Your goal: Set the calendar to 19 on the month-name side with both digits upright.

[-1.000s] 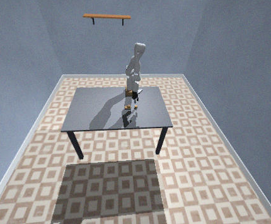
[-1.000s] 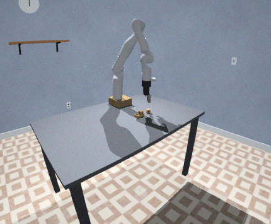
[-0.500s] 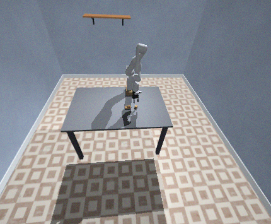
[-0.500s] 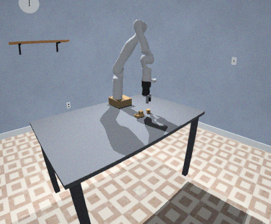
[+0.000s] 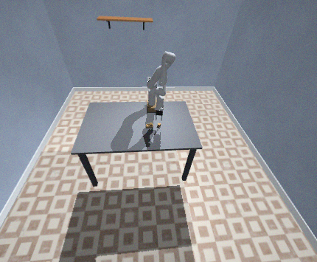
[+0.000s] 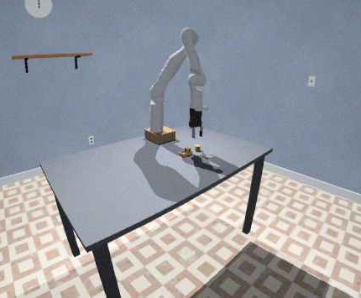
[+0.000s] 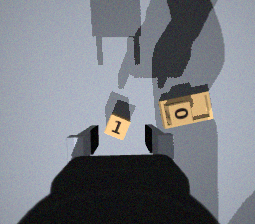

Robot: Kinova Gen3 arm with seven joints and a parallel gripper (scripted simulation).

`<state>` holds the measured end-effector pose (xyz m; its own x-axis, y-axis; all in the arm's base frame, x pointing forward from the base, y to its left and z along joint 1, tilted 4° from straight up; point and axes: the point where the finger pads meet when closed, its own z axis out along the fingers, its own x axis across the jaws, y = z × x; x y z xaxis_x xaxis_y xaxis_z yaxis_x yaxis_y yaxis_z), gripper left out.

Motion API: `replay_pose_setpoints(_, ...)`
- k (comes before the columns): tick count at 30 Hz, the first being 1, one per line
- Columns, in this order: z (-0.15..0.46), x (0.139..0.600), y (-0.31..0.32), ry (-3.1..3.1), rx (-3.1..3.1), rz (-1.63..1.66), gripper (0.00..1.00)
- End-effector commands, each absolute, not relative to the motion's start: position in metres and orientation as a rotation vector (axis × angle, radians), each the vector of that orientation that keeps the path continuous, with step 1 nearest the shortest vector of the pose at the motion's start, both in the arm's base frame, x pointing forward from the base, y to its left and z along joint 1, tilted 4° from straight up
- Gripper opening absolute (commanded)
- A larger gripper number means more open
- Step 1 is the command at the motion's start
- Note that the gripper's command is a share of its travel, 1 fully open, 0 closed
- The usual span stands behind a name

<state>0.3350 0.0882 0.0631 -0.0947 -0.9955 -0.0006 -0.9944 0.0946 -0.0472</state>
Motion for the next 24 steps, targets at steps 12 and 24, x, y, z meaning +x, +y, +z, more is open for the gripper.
replay_pose_setpoints(12,0.0618,0.3338,0.0937,2.592,-1.685,-0.070,1.00)
replay_pose_setpoints(24,0.0622,0.3343,0.0943,2.652,-1.571,-0.070,1.00)
